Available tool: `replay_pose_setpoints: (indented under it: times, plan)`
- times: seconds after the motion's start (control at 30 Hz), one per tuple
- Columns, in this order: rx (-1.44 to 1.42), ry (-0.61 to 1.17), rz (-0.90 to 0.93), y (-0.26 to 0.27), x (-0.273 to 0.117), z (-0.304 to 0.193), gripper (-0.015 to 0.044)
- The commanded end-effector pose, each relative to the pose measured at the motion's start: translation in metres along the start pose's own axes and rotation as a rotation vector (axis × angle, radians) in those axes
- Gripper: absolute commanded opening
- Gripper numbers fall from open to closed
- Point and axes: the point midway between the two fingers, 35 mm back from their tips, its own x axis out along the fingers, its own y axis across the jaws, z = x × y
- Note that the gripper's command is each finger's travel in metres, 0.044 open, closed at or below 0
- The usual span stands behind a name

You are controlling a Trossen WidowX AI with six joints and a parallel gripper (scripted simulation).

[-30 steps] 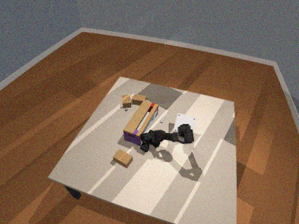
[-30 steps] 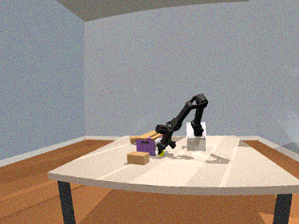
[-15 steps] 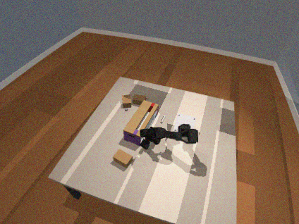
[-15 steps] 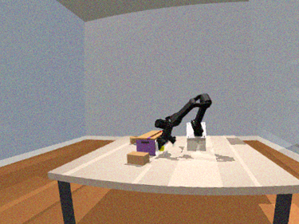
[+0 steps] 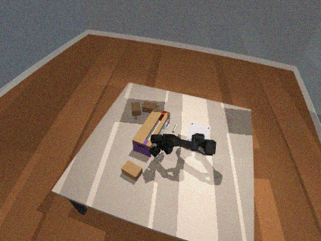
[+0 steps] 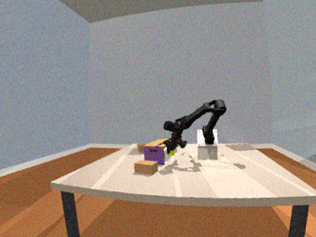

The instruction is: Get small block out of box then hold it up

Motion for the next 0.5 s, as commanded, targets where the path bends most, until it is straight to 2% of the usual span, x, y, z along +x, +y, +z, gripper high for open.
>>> replay_pose_setpoints:
  times: [0.0,0.47]
  plan:
    - [0.169,-0.007,0.0,0.002,-0.004,-0.002,0.0]
    - [0.749,-0.033,0.017,0.012,-0.013,-0.003,0.0]
